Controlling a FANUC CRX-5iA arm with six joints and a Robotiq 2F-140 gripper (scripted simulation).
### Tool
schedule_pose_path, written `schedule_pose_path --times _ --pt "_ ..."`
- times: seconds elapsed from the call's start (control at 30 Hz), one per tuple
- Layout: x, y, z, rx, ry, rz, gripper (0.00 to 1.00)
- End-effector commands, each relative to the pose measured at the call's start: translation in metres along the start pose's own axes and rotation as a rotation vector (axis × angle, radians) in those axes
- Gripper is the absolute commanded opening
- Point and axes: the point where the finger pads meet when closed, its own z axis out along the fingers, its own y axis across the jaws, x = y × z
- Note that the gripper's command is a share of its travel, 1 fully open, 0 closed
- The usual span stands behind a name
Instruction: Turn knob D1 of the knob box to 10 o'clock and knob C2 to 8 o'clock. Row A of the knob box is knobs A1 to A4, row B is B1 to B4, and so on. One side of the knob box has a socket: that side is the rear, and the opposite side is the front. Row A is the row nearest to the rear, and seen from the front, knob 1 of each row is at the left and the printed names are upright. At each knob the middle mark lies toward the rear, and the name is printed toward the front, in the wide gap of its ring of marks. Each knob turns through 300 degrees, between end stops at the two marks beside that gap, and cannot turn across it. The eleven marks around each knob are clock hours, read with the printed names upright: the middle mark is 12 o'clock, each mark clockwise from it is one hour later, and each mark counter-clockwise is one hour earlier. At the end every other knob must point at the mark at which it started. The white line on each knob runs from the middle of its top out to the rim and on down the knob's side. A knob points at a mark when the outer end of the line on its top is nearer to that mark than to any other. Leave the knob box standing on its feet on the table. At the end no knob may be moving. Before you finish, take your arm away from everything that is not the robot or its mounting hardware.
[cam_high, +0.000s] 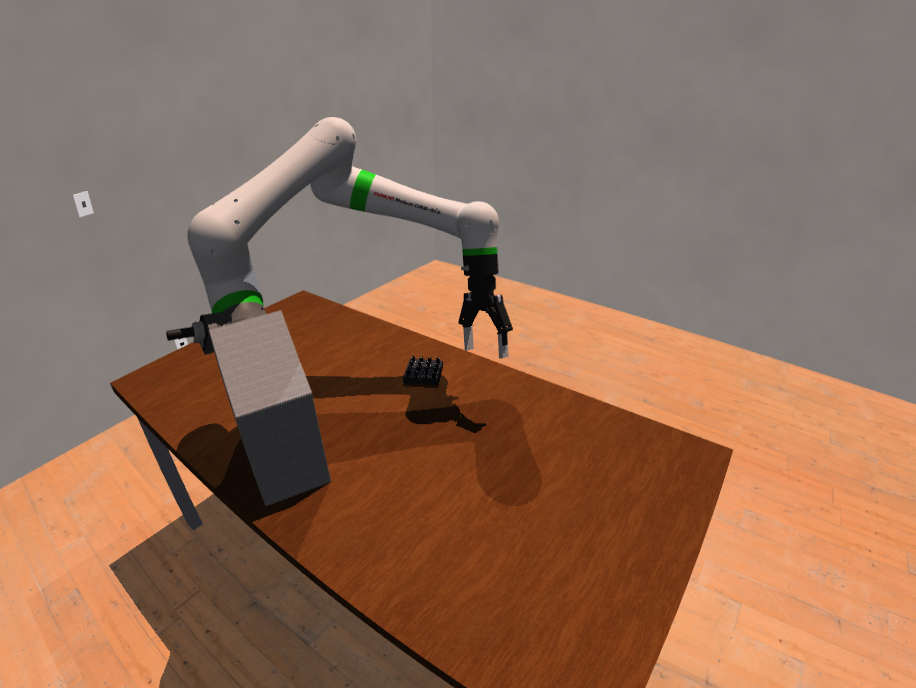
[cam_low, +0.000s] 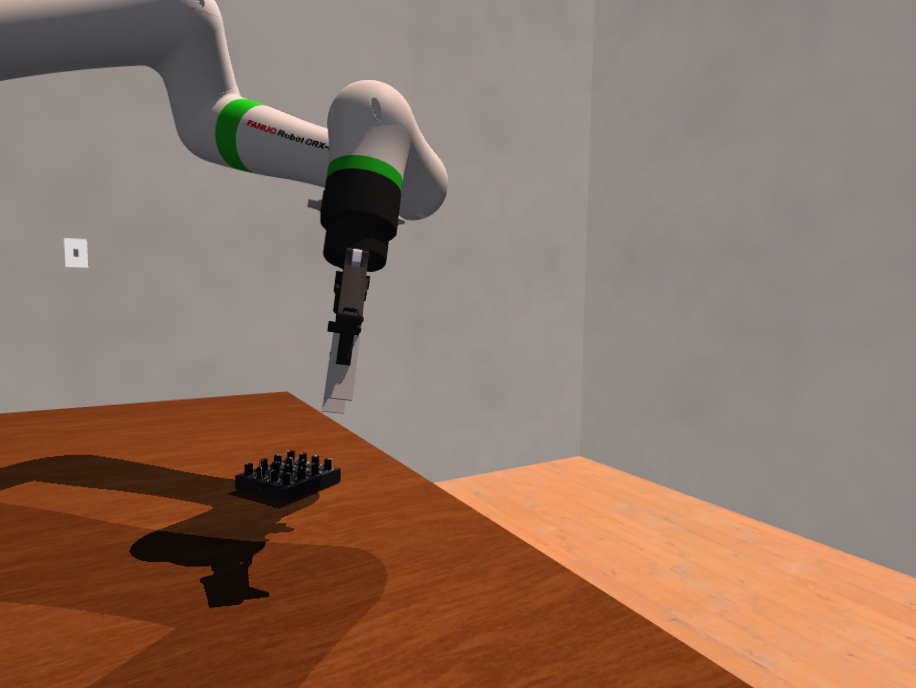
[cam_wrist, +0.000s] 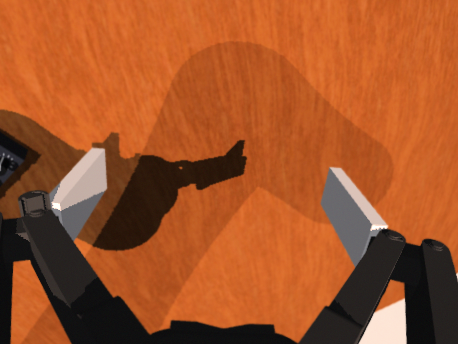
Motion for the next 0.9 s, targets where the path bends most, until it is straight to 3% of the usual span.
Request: schedule_pose_path --times 0.0,0.27,0.33,0.4,0.63,0.87 --pt "-0.010 -0.041 0.004 0.052 0.033 -0.129 1.00" --pt "-0.031 -0.114 0.011 0.135 0.095 -0.351 1.00" --pt "-0.031 -0.114 0.011 0.135 0.095 -0.351 1.00" --pt "-0.041 -0.146 0.013 0.166 0.130 -0.450 1.00" --pt "-0.064 -0.206 0.016 0.215 0.208 -0.635 1.00" --pt "-0.073 -0.228 0.016 0.229 0.242 -0.703 1.00"
